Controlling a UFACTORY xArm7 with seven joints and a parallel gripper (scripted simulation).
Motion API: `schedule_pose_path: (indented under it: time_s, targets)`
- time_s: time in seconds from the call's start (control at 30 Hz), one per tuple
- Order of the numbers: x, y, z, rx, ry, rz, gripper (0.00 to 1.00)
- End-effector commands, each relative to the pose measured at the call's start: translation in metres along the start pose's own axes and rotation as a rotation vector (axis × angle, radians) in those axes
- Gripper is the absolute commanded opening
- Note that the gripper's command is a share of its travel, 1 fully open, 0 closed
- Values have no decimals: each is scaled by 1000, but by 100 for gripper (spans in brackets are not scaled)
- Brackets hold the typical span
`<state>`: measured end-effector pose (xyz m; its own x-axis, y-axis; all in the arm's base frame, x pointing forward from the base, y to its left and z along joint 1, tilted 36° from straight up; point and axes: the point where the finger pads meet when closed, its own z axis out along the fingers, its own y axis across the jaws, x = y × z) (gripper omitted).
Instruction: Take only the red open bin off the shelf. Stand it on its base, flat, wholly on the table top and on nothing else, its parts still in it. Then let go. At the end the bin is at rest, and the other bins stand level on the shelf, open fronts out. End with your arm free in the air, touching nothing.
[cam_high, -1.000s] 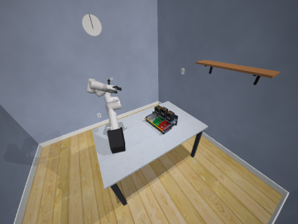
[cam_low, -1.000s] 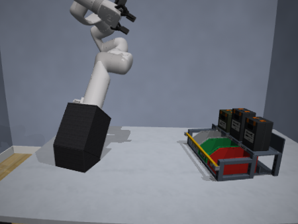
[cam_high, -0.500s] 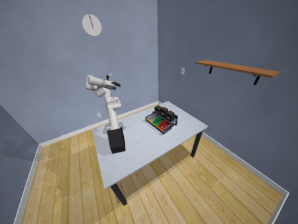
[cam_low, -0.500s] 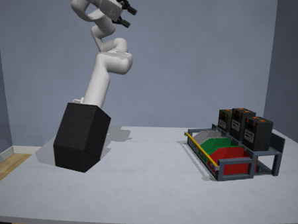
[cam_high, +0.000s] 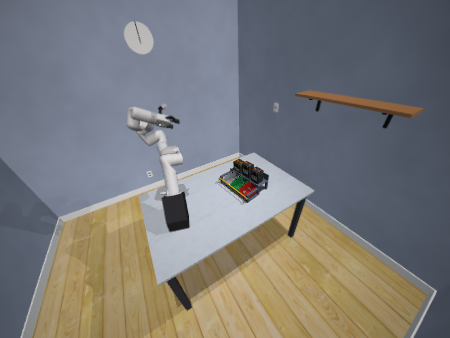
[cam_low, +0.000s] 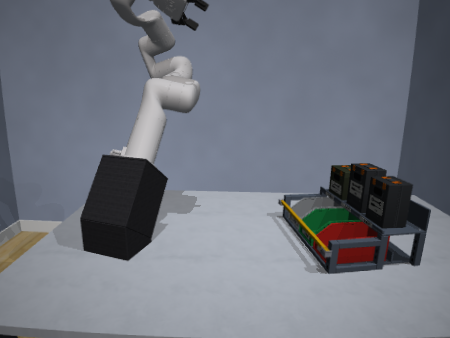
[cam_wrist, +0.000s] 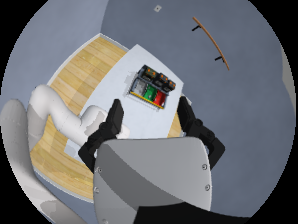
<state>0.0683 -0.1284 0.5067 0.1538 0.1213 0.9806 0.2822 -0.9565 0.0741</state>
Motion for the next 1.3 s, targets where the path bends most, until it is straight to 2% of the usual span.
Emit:
schedule_pose_path:
  time_s: [0.0, 0.13, 1.27]
  targets:
    - [9, 0, -3, 0, -1, 0, 100]
    - [43, 0, -12, -1, -1, 0, 100]
    - [28, 0, -8, 0, -1, 0, 100]
